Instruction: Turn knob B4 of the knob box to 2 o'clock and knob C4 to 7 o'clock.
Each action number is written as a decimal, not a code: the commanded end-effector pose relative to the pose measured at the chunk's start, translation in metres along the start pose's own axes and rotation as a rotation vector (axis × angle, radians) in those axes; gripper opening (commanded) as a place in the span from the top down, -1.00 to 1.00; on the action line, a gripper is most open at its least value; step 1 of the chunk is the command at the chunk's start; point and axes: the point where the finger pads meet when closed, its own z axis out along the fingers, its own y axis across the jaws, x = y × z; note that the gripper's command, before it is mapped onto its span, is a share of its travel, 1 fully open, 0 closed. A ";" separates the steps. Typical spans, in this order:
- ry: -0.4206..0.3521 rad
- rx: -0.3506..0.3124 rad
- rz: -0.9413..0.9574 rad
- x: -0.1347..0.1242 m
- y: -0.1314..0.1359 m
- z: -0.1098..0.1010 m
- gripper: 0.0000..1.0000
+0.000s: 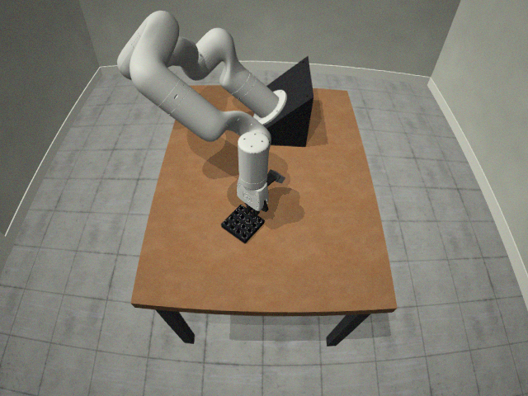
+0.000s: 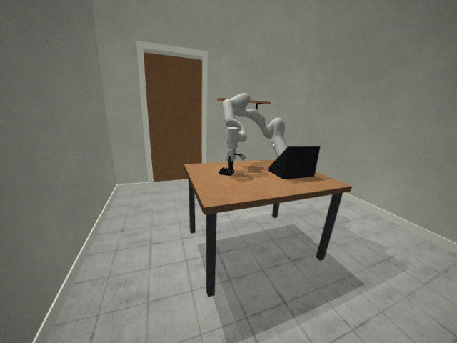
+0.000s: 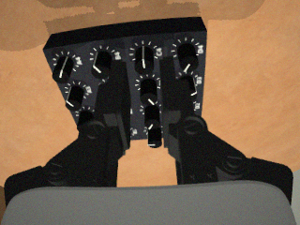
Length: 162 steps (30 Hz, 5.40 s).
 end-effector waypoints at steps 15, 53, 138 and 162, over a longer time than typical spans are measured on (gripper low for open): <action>-0.001 -0.001 0.001 -0.001 0.001 0.005 0.61; -0.001 -0.001 0.001 -0.001 0.001 0.006 0.61; -0.001 -0.001 0.000 -0.001 0.001 0.017 0.84; -0.001 -0.001 -0.012 -0.001 0.001 0.017 0.84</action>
